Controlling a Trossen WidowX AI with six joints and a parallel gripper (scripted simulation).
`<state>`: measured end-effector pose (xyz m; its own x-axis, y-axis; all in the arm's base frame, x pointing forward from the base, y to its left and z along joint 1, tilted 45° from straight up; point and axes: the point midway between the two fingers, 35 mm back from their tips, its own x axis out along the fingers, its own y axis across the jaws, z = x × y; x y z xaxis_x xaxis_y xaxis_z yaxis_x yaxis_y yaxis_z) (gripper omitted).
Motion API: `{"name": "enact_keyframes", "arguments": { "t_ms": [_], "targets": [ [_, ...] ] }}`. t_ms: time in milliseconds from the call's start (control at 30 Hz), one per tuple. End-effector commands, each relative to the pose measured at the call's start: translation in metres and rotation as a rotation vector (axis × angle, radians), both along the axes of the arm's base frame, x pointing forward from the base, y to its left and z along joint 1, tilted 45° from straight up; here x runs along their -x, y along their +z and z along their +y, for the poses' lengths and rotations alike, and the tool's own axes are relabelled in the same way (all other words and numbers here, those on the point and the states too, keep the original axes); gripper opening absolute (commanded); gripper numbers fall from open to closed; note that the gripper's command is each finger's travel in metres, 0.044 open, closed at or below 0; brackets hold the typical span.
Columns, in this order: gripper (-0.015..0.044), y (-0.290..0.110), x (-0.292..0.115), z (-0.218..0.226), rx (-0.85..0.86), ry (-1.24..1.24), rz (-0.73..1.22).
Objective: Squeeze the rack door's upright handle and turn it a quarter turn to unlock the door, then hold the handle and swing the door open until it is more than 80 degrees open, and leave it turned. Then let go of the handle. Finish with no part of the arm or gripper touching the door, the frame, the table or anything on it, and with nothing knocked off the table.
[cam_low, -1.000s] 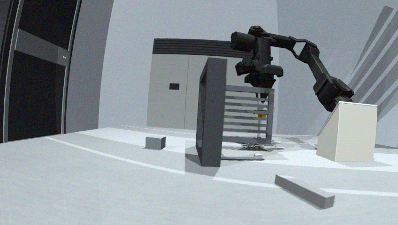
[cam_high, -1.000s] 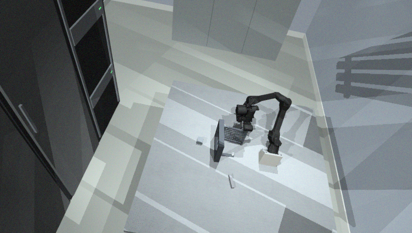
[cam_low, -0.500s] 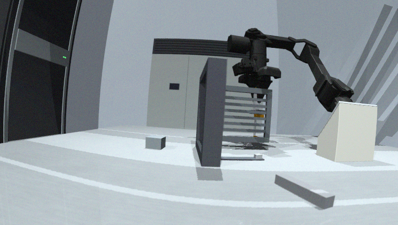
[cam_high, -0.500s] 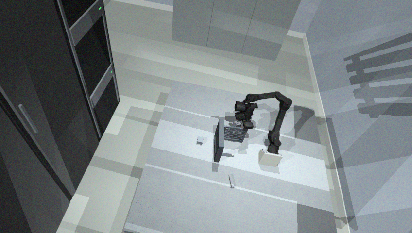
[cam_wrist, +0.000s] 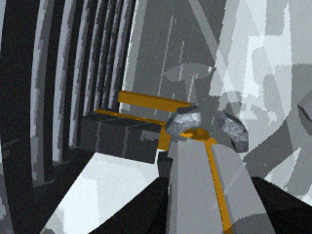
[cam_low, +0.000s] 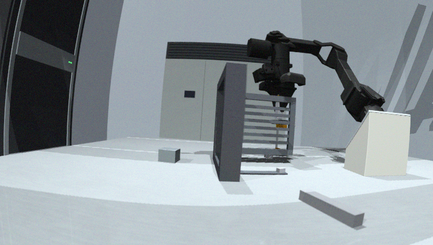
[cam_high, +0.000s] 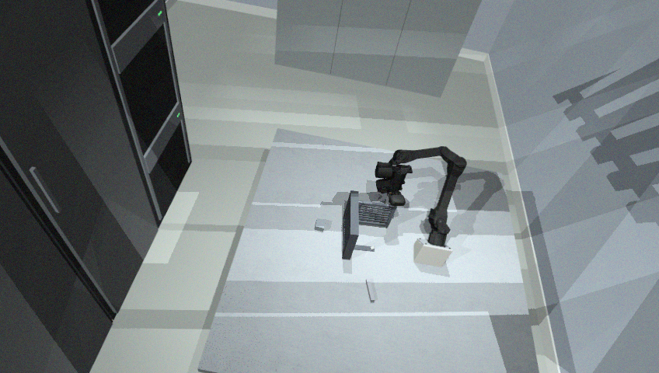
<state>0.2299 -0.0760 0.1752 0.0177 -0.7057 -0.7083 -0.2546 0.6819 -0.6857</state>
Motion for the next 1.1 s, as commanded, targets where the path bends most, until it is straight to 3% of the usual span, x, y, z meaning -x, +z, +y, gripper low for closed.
{"name": "enact_keyframes", "arguments": {
  "t_ms": [0,67,1067],
  "targets": [
    [0.0251,0.001,0.0,0.0,0.002,0.004,0.002],
    [0.0287,0.001,0.0,0.0,0.002,0.004,0.002],
    [0.0287,0.034,0.002,0.033,-0.031,0.147,-0.008]
  ]
}}
